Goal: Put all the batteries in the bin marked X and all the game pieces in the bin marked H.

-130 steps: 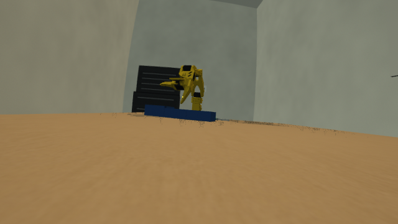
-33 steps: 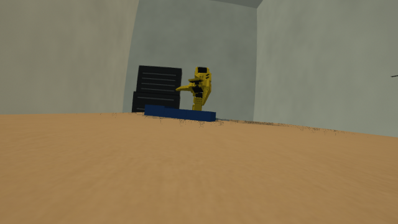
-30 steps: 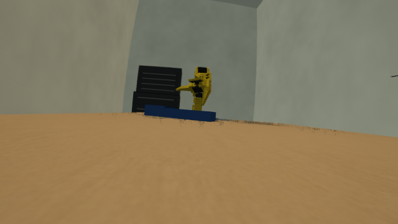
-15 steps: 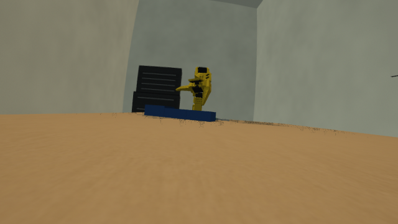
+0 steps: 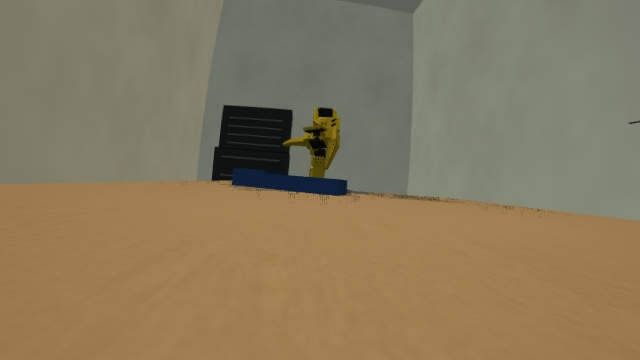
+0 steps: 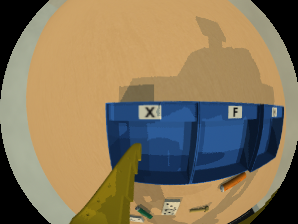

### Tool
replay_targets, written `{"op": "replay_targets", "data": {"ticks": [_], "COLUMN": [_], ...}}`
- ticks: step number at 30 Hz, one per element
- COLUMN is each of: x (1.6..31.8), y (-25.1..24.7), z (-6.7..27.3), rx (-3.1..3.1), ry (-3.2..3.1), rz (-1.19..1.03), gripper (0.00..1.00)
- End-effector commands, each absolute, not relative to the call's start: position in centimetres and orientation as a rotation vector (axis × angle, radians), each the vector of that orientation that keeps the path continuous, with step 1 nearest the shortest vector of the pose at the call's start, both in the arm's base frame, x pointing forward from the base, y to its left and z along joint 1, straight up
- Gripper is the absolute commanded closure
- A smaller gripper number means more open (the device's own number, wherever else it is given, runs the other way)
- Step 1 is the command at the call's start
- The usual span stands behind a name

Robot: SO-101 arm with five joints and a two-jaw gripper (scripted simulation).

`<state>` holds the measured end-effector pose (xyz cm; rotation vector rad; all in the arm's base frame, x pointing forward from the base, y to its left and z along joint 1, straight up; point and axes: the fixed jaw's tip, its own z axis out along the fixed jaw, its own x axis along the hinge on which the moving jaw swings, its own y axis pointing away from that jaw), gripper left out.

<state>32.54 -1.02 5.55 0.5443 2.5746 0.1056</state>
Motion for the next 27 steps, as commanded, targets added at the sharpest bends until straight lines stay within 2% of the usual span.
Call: {"op": "replay_targets", "data": {"ticks": [1, 16, 27], "x": [33.6, 33.7, 33.6], "y": [-0.7, -0.7, -0.6], "z": [8.9, 13.5, 13.8], "rx": [0.515, 0.485, 0.477], "ry": [2.453, 2.307, 2.302], "rz": [0.135, 0.160, 0.162], "gripper": [0.00, 0.00, 0.01]}}
